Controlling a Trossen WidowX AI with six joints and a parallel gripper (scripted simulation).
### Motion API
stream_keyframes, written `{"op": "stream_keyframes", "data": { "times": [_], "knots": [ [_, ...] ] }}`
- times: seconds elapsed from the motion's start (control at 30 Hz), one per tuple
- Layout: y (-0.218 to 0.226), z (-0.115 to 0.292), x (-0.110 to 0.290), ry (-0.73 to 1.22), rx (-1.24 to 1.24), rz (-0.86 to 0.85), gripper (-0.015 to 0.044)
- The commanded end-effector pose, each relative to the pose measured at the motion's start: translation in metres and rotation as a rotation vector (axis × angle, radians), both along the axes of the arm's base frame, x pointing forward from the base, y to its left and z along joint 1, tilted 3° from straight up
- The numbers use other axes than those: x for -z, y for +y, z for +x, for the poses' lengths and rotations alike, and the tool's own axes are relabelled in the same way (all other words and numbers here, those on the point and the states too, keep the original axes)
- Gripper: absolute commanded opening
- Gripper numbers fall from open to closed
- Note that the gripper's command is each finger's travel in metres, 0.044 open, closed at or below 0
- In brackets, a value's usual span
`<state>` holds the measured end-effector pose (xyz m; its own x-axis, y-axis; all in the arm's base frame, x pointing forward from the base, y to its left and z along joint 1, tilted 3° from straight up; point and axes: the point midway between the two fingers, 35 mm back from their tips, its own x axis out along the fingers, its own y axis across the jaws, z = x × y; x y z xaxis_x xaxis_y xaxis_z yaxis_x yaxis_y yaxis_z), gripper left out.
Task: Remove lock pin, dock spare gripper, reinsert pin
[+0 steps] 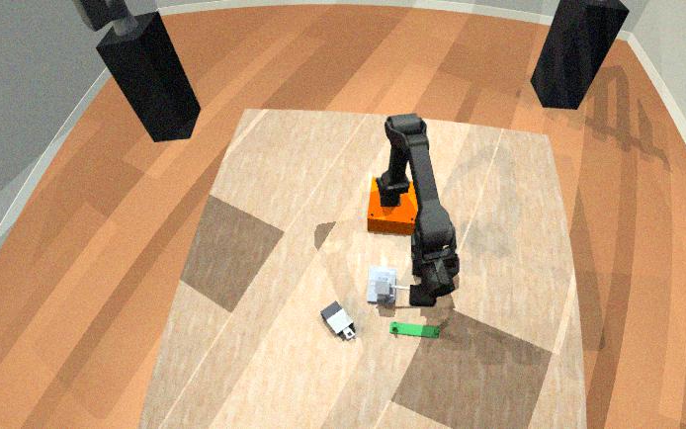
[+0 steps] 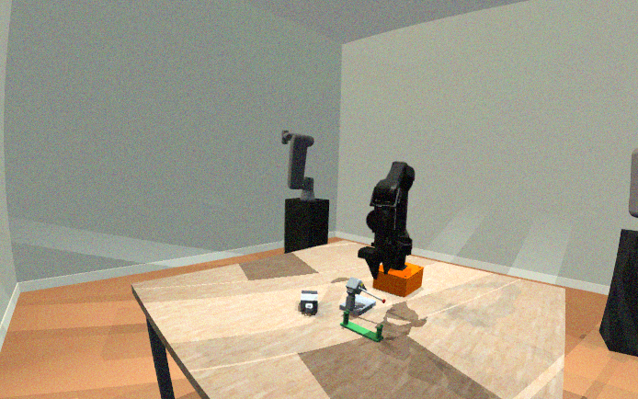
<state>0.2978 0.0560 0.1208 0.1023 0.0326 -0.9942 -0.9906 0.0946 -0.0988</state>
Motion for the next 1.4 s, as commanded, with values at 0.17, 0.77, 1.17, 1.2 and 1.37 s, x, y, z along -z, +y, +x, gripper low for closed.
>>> {"op": "stream_keyframes", "data": {
  "times": [0.17, 0.77, 1.17, 1.2, 1.37],
  "knots": [
    [-0.003, -0.001, 0.042, 0.025, 0.002, -0.011, 0.0300],
    [-0.001, 0.003, 0.071, 0.025, 0.002, -0.011, 0.0300],
    [0.000, 0.004, 0.090, 0.025, 0.002, -0.011, 0.0300],
    [0.000, 0.004, 0.092, 0.025, 0.002, -0.011, 0.0300],
    [0.000, 0.004, 0.100, 0.025, 0.002, -0.011, 0.0300]
  ]
}}
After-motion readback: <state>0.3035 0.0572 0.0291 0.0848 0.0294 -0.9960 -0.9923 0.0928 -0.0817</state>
